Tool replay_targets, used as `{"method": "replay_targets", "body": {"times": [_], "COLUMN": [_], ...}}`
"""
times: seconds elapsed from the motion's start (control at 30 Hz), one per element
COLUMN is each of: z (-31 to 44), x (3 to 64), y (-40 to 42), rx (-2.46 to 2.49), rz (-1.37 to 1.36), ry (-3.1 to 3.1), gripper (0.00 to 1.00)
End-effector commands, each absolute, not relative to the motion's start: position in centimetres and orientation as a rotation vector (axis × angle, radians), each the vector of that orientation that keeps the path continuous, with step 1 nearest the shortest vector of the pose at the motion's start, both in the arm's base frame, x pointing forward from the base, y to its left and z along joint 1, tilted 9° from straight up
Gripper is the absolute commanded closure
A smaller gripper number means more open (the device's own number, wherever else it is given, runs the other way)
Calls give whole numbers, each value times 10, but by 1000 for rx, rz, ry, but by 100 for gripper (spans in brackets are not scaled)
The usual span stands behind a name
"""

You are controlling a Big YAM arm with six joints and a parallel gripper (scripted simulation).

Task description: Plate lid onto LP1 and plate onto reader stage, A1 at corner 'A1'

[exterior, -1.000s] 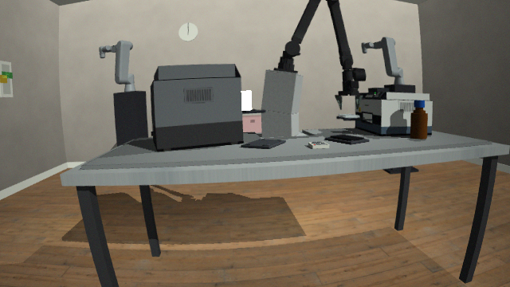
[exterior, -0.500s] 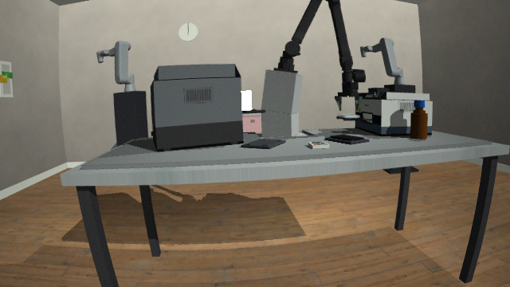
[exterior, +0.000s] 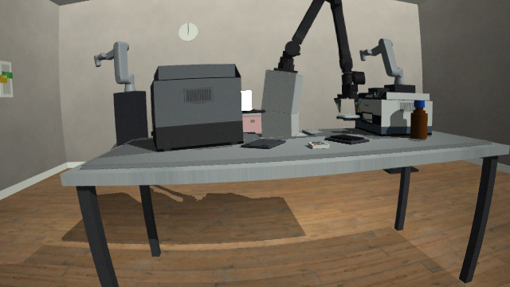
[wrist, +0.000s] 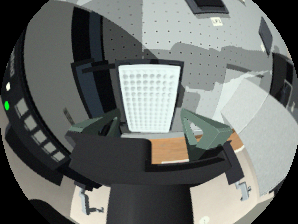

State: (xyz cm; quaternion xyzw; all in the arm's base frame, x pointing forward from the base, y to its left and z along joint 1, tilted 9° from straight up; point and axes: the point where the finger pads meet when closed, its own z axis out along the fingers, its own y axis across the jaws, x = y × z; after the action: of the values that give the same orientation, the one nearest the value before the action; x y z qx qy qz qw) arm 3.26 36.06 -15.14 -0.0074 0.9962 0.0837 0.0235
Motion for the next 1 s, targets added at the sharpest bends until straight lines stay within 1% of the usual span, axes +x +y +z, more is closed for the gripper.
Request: {"method": "replay_targets", "body": {"times": [0.0,0.3,0.77,0.97], "z": [-148,-146,-153,-145], "x": [31,31,30,30], "y": [371,376,359,372], "rx": [-19,-18,-20,-20], "rz": [291,315,256,296], "ry": [3078,3075,3083,3078], "gripper": [0,0,0,0]}}
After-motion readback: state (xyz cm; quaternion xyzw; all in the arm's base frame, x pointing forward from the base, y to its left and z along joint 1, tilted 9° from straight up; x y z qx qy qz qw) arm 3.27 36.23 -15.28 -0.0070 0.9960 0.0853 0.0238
